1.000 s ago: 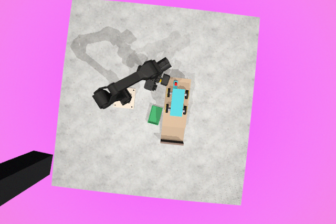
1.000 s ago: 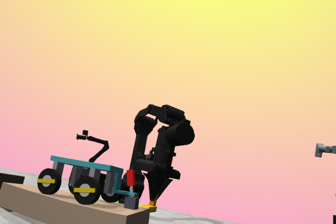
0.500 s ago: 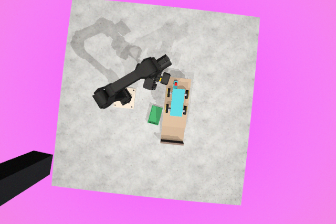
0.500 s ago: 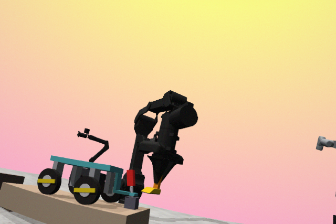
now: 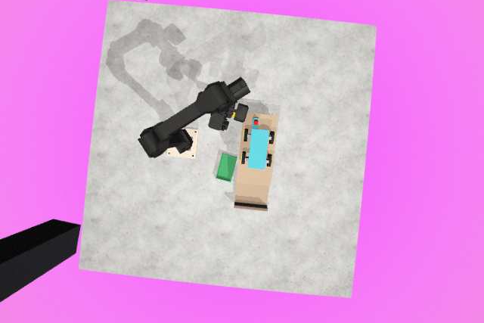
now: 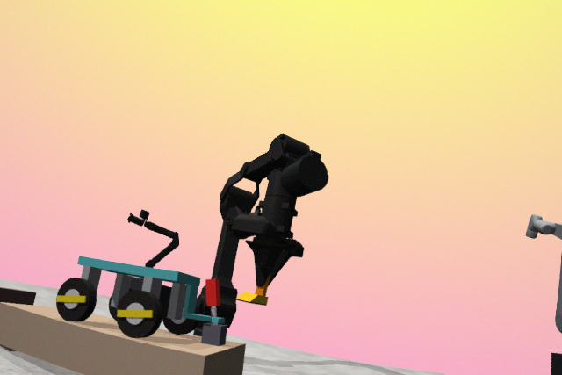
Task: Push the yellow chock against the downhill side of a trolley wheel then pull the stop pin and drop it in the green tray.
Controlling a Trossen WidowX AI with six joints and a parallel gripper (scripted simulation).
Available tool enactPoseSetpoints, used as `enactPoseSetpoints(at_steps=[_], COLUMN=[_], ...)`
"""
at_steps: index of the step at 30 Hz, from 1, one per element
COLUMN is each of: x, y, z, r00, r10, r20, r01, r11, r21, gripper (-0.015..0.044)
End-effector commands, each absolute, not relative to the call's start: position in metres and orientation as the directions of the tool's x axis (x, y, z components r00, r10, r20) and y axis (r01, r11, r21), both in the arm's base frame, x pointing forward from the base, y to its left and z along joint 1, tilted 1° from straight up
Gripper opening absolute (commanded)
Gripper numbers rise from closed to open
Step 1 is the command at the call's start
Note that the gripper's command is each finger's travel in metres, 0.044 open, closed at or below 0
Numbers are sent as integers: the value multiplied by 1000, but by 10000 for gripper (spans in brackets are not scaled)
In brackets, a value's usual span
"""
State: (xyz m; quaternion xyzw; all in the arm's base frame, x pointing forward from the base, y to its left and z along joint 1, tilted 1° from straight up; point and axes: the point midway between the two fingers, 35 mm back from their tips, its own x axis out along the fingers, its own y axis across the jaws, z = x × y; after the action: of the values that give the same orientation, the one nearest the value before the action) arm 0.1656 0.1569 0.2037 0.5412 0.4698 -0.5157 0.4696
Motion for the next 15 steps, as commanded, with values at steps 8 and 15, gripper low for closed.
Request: enactPoseSetpoints(at_steps=[8, 15], x=[165, 165], y=[158, 158], z=[205, 205], r00=[27, 28], r10=[27, 26], r20=[-999, -999], r01=[979, 903], r11=[203, 428], r21=[32, 36], gripper=[0, 0])
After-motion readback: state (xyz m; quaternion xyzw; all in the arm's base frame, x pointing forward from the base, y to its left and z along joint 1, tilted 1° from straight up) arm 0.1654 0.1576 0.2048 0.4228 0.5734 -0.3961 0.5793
